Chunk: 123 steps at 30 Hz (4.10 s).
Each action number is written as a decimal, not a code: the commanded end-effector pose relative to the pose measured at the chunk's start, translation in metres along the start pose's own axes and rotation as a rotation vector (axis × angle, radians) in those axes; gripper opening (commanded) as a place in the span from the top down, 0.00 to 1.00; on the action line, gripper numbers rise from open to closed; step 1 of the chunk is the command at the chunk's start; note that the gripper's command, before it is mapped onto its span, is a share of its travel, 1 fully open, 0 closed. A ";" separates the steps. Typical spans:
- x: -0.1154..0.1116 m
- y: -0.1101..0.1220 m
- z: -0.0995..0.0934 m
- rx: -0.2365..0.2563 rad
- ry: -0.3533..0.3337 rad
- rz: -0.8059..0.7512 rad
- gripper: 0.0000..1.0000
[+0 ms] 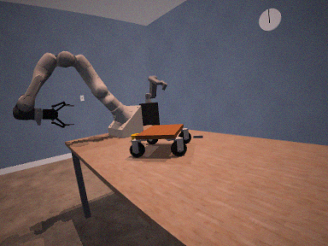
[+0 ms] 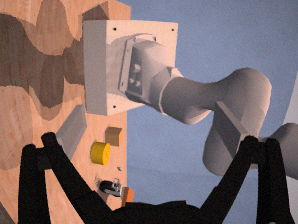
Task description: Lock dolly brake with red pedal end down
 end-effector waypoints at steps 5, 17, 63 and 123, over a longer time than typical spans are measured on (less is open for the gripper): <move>0.000 0.000 0.000 0.000 0.000 0.000 0.00; 0.000 0.000 0.000 0.000 0.000 0.000 0.00; -0.402 -0.095 0.103 0.349 0.853 -0.858 1.00; -0.473 -0.076 0.207 0.440 1.097 -1.106 1.00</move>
Point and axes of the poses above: the point where the finger pads meet when closed, its own z axis out along the fingers, its own y axis across the jaws, x = y × z, the point moved 3 cm from there along -z, back along the fingers, and after that the axes turned 13 degrees about -z, right-handed, at the moved point
